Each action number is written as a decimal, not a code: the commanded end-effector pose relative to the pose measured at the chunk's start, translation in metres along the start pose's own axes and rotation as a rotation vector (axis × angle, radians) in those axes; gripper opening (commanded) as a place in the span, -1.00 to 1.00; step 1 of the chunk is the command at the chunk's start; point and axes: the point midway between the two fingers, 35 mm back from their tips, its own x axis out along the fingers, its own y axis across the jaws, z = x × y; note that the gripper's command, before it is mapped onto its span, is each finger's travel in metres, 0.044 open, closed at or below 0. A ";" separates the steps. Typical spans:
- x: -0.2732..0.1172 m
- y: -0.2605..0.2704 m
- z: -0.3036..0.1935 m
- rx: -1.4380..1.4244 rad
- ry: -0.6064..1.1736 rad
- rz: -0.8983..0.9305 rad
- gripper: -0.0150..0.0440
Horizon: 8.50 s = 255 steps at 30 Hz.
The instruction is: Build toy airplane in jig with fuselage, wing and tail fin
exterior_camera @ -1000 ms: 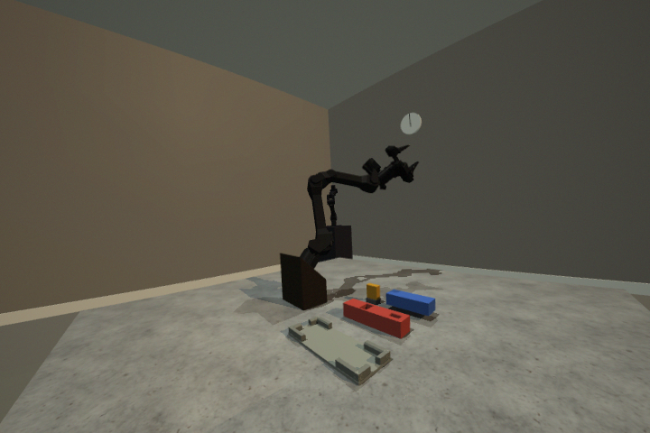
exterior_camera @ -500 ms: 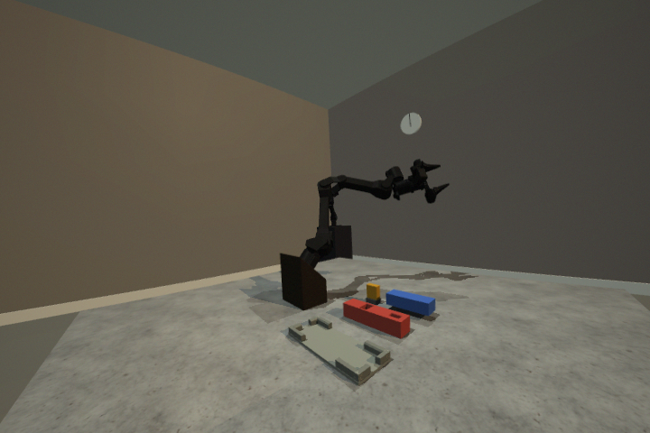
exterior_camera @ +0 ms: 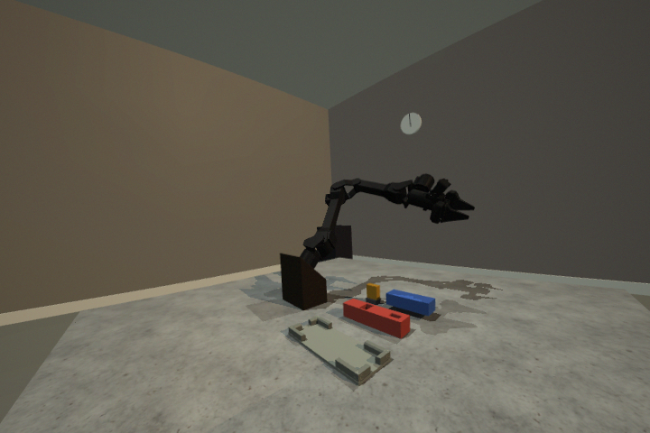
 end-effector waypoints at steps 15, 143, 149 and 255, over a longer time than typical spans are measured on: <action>-0.033 -0.278 -0.046 -0.390 0.810 -0.519 1.00; -0.122 -0.333 -0.067 -0.167 1.201 -0.291 -0.49; -0.120 -0.342 -0.066 -0.166 1.201 -0.295 -0.49; -0.104 -0.507 -0.118 -0.187 1.208 -0.285 -0.08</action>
